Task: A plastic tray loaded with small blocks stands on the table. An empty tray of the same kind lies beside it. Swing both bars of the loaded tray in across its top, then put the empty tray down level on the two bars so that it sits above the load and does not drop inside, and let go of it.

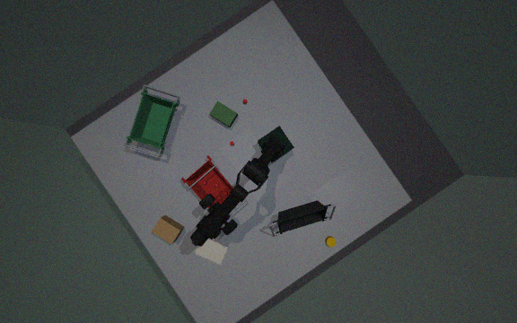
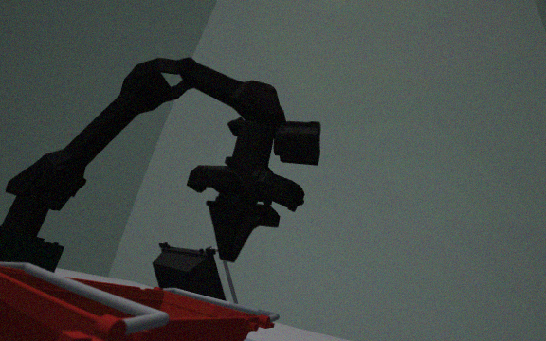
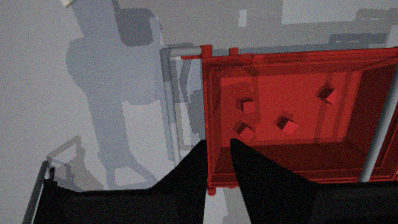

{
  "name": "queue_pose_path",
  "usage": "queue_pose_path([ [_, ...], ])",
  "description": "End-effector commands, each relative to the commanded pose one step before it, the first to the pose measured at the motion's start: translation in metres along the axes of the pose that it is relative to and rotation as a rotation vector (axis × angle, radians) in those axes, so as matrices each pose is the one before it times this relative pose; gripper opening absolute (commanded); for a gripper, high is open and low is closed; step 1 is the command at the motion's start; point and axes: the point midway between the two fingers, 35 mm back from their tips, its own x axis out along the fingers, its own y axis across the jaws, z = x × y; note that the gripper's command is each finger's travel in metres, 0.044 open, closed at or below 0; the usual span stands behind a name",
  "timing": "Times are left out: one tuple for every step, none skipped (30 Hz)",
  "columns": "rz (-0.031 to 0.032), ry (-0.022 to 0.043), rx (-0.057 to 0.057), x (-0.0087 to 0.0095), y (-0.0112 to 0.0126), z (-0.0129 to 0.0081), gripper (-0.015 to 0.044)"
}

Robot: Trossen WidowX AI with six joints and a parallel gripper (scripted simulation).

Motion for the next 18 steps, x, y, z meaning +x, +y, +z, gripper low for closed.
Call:
queue_pose_path([
  [0.0055,0.01275,0.0047,0.02178,0.04527,-0.01843,0.0082],
  [0.0,0.00005,0.0,0.00014,0.00029,-0.00013,0.0082],
  [0.0,0.0,0.0,0.0,0.0,0.0,0.0082],
  [0.0,0.0,0.0,0.0,0.0,0.0,0.0082],
  [0.0,0.0,0.0,0.0,0.0,0.0,0.0082],
  [0.0,0.0,0.0,0.00088,0.00002,0.00007,0.0082],
  [0.00001,-0.00001,0.0,0.00178,0.00004,0.00014,0.0082],
  [0.00001,-0.00001,0.0,0.00274,0.00006,0.0002,0.0082],
  [0.00001,-0.00001,0.0,0.00339,0.00006,0.00021,0.0082],
  [0.00001,0.0,0.0,0.0041,0.00006,0.00021,0.0082],
  [0.00001,0.0,0.0,0.00483,0.00006,0.00019,0.0082],
  [0.00001,0.00001,0.0,0.00545,0.00004,0.00013,0.0082],
  [0.00001,0.00002,0.0,0.00573,0.00001,0.00004,0.0082],
  [0.00001,0.00003,0.0,0.00578,-0.00002,-0.00006,0.0082],
  [0.00001,0.00004,0.0,0.00577,-0.00004,-0.00016,0.0082],
  [0.0,0.00005,0.0,0.00576,-0.00007,-0.00026,0.0082],
  [0.0,0.00006,0.0,0.00572,-0.0001,-0.00036,0.0082],
  [0.0,0.00005,0.0,0.00459,-0.0001,-0.00036,0.0082],
])
